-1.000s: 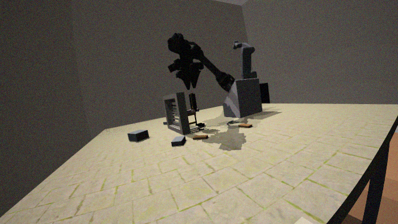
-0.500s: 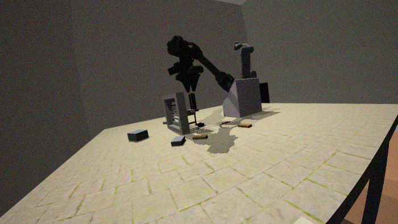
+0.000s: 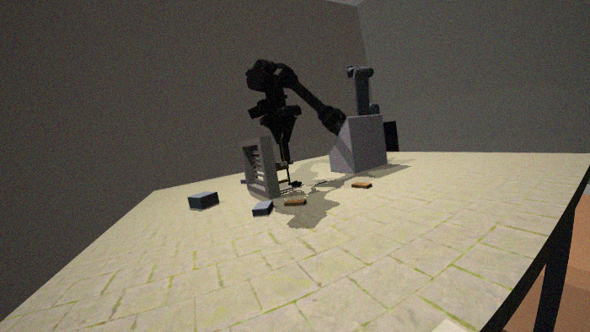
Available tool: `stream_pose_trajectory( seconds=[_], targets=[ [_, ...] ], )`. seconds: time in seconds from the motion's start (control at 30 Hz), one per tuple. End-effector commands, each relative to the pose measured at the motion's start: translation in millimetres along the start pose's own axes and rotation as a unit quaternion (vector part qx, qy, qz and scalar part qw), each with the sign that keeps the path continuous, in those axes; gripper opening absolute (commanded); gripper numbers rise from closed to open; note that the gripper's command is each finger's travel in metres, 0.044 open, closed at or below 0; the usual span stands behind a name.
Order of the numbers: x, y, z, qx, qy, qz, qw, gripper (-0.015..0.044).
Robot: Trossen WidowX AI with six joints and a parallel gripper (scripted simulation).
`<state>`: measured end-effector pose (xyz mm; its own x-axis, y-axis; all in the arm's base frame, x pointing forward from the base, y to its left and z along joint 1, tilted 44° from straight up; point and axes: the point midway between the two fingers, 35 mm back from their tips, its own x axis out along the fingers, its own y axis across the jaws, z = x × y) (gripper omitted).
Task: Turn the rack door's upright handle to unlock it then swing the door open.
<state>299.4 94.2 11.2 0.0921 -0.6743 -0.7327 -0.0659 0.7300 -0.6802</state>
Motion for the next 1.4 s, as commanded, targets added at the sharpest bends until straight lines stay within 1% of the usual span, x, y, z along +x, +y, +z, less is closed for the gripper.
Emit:
stream_pose_trajectory(
  seconds=[0.0, 0.5, 0.73, 1.17, 1.3, 1.37],
  targets=[
    [8, -1, 0, -0.003, -0.001, -0.003, 1.000, 0.0284],
    [30, -2, -2, -0.002, -0.001, -0.004, 1.000, 0.0284],
    [30, -2, -2, -0.002, -0.001, -0.004, 1.000, 0.0100],
    [30, -2, -2, -0.002, -0.001, -0.004, 1.000, 0.0014],
    [30, -2, -2, -0.006, -0.001, -0.004, 1.000, 0.0012],
    [30, -2, -2, -0.039, 0.000, -0.004, 0.999, 0.0012]
  ],
)
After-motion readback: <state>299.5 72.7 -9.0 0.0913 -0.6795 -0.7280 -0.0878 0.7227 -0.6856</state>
